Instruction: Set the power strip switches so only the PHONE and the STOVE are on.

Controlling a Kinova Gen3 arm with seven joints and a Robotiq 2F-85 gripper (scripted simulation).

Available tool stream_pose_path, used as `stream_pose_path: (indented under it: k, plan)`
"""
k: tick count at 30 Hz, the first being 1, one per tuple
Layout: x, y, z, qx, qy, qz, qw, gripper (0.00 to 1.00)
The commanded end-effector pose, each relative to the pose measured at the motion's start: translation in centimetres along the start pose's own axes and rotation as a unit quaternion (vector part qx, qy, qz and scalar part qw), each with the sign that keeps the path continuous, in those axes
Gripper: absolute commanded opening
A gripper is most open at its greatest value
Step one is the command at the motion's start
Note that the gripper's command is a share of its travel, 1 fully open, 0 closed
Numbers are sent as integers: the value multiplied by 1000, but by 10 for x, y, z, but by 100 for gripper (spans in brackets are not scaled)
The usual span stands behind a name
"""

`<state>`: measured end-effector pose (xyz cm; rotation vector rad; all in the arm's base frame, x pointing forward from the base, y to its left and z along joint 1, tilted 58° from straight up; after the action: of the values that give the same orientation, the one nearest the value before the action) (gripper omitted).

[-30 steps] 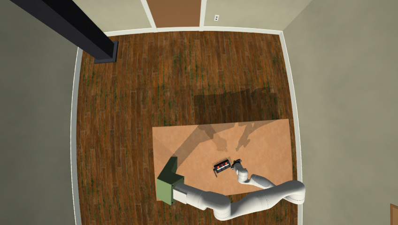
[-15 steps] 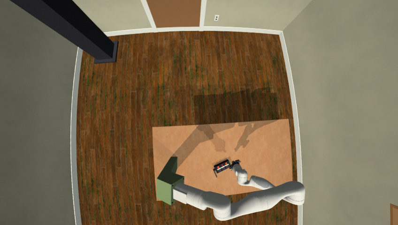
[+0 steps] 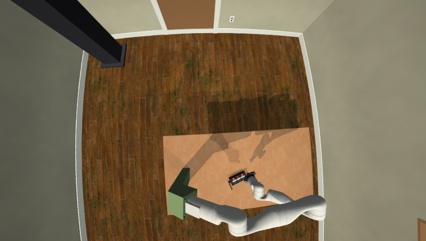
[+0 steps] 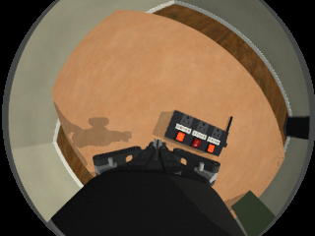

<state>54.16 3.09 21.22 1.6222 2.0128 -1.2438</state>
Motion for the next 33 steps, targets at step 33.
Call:
stream_pose_path:
  k: [33]
  plan:
    - [26,-15,29,14,33,-54,998,0]
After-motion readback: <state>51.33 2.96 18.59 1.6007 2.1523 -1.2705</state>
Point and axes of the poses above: the point where the finger pads meet when closed, its own y axis out along the fingers, its own z axis across the jaws, x = y × z, the point moved 3 cm from there along -y, back along the fingers, and after that the axes turned 5 degrees about -y, right-handed, at the moved point
